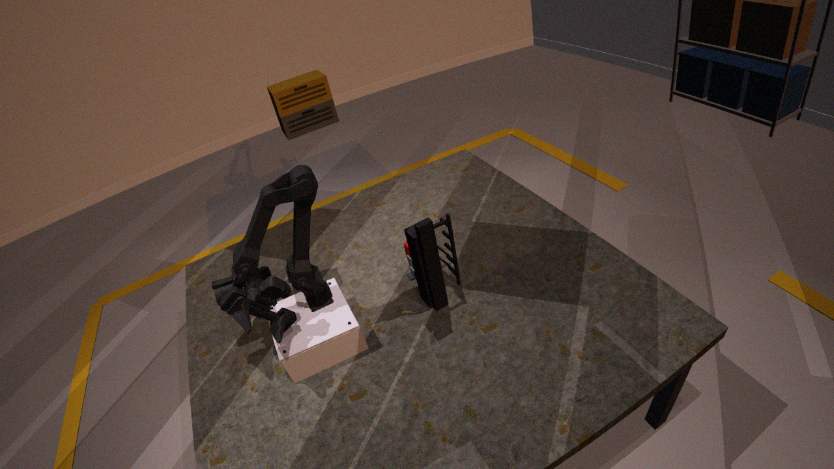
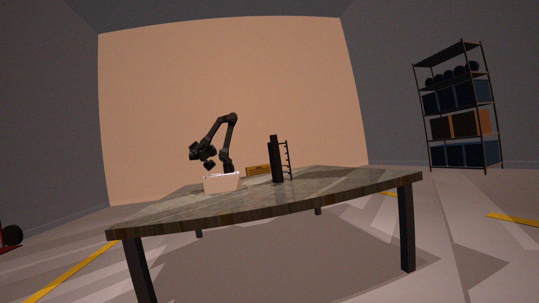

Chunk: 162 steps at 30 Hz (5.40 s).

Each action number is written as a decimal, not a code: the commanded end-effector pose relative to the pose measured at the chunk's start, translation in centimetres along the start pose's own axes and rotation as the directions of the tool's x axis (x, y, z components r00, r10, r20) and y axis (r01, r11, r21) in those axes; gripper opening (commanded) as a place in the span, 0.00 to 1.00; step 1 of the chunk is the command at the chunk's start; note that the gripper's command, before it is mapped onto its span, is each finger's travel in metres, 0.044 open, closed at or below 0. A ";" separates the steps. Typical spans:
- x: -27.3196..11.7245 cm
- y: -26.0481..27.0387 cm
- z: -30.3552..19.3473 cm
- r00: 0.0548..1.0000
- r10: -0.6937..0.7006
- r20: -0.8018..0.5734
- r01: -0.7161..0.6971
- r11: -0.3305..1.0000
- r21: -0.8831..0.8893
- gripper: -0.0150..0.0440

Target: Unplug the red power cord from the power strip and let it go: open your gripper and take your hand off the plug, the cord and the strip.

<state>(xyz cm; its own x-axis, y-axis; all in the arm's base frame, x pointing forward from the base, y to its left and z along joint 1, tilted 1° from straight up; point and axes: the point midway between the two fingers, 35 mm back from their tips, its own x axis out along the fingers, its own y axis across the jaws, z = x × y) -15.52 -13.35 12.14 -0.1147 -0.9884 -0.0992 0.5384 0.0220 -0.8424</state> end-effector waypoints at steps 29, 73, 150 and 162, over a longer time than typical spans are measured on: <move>-31.6 4.6 -6.6 0.221 0.215 -0.951 0.785 0.540 0.305 0.53; -20.7 26.1 33.5 0.090 0.869 -0.487 0.120 -0.495 -0.861 0.53; -20.1 27.1 33.4 0.090 0.869 -0.486 0.117 -0.494 -0.862 0.25; -21.1 27.0 33.0 0.089 0.869 -0.487 0.119 -0.494 -0.861 0.34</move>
<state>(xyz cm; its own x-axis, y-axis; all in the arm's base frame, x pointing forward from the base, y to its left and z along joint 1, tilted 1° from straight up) 28.91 3.11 8.93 0.0470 -0.0054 -0.9989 -0.9989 -0.0024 -0.0470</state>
